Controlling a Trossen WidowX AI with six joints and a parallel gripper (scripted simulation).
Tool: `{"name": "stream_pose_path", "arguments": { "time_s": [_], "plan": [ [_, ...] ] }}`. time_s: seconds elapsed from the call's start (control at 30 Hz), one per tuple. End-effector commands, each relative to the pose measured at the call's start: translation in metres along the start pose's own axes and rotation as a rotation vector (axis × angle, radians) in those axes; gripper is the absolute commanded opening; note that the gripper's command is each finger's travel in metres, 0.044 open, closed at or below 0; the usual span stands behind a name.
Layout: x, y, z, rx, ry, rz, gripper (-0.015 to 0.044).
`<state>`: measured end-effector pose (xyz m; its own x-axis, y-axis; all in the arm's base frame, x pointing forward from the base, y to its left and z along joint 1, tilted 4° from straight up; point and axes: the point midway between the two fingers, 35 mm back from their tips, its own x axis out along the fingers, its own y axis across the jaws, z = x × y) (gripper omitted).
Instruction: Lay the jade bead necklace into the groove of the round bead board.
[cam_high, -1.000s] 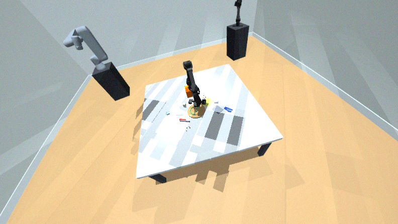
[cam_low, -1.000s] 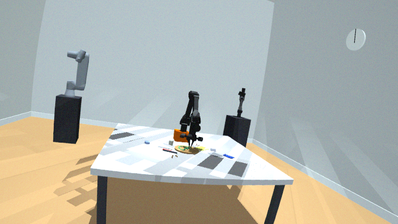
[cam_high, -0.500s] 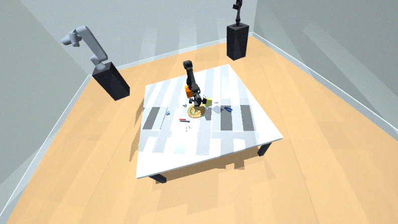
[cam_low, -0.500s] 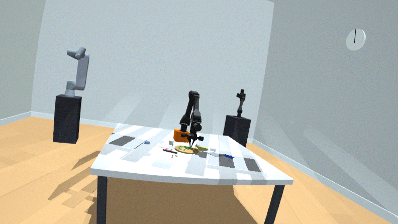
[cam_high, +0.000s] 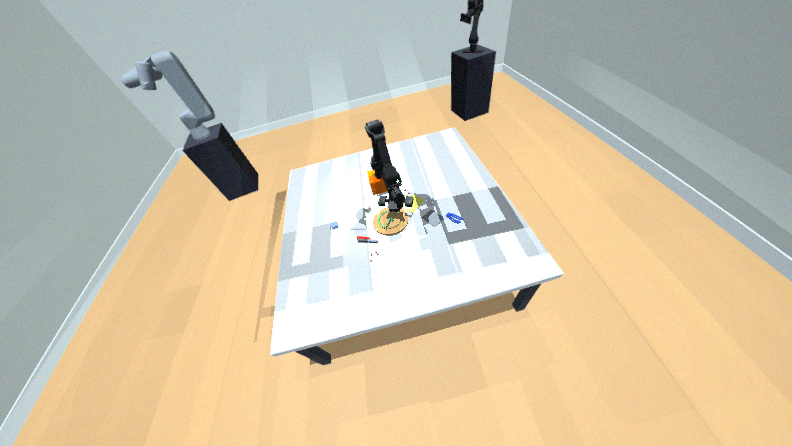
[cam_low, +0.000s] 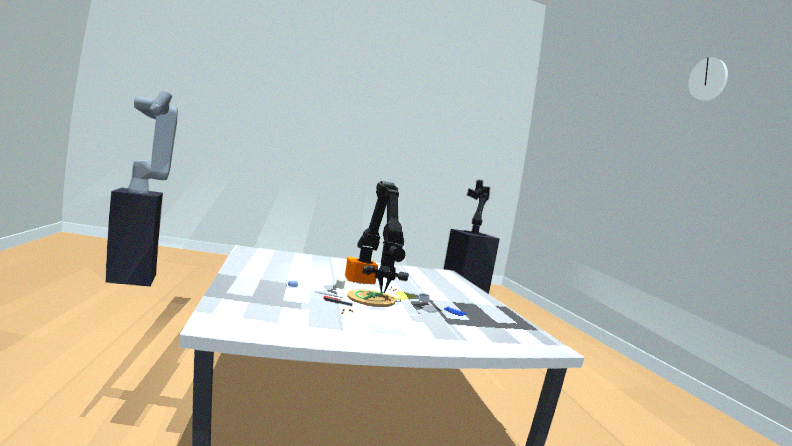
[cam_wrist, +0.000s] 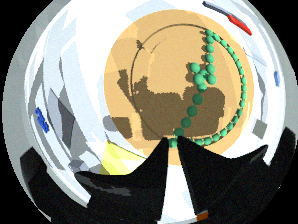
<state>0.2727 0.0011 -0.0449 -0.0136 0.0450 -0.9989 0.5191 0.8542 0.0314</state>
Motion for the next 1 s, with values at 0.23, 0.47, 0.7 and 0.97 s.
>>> {"name": "stream_pose_path", "arguments": {
  "time_s": [0.23, 0.47, 0.7, 0.97],
  "plan": [
    [-0.0001, -0.0001, -0.0001, 0.000, 0.000, 0.000, 0.0236],
    [-0.0022, -0.0010, -0.0018, 0.005, 0.010, -0.004, 0.0420],
    [-0.0022, -0.0009, -0.0013, 0.005, 0.010, -0.004, 0.0440],
    [-0.0022, -0.0009, -0.0013, 0.005, 0.010, -0.004, 0.0440]
  ]
}}
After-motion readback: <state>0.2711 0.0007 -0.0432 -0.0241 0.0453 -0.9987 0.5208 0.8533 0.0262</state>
